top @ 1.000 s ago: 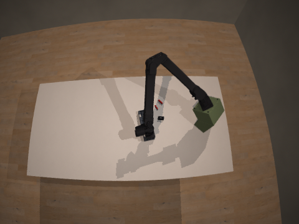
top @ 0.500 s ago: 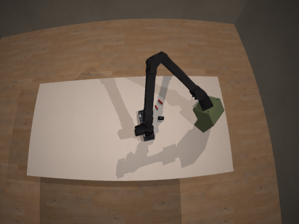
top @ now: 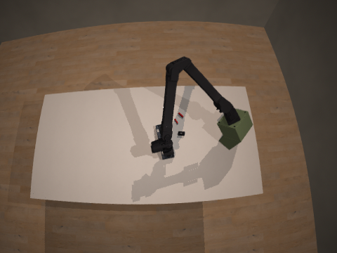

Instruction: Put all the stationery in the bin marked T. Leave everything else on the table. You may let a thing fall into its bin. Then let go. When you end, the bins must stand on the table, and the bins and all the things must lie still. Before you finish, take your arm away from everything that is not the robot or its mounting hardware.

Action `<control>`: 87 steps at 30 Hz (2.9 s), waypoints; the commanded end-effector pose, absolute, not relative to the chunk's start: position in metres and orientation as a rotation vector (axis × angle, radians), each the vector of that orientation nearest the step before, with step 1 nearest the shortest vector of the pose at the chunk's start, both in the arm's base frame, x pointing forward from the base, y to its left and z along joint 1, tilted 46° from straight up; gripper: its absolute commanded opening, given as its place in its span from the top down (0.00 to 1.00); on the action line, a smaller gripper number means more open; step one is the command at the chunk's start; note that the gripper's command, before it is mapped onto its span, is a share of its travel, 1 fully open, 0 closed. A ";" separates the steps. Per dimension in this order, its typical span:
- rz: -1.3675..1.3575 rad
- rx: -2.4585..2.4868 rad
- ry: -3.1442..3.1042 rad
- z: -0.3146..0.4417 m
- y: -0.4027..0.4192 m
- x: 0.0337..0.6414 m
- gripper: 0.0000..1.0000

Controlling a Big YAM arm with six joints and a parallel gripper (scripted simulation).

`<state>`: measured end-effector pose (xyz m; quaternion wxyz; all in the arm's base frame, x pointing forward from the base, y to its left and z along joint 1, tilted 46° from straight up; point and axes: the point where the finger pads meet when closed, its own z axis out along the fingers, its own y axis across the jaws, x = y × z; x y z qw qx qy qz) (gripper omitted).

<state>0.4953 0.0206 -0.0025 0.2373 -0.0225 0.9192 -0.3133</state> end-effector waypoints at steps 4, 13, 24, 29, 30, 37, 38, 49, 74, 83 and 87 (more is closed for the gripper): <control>-0.841 -0.071 2.506 0.010 0.039 0.488 0.55; -0.852 -0.082 2.523 -0.001 0.040 0.487 0.55; -0.845 -0.059 2.509 0.006 0.034 0.493 0.55; -0.845 -0.059 2.509 0.006 0.035 0.492 0.55; -0.845 -0.059 2.509 0.006 0.035 0.492 0.55; -0.861 -0.089 2.532 -0.007 0.041 0.481 0.55; -0.861 -0.089 2.532 -0.007 0.041 0.481 0.55; -0.857 -0.060 2.526 0.005 0.040 0.483 0.55; -0.861 -0.041 2.528 0.003 0.029 0.483 0.55; -0.856 -0.037 2.523 -0.002 0.031 0.481 0.55; -0.838 -0.068 2.503 0.022 0.053 0.476 0.00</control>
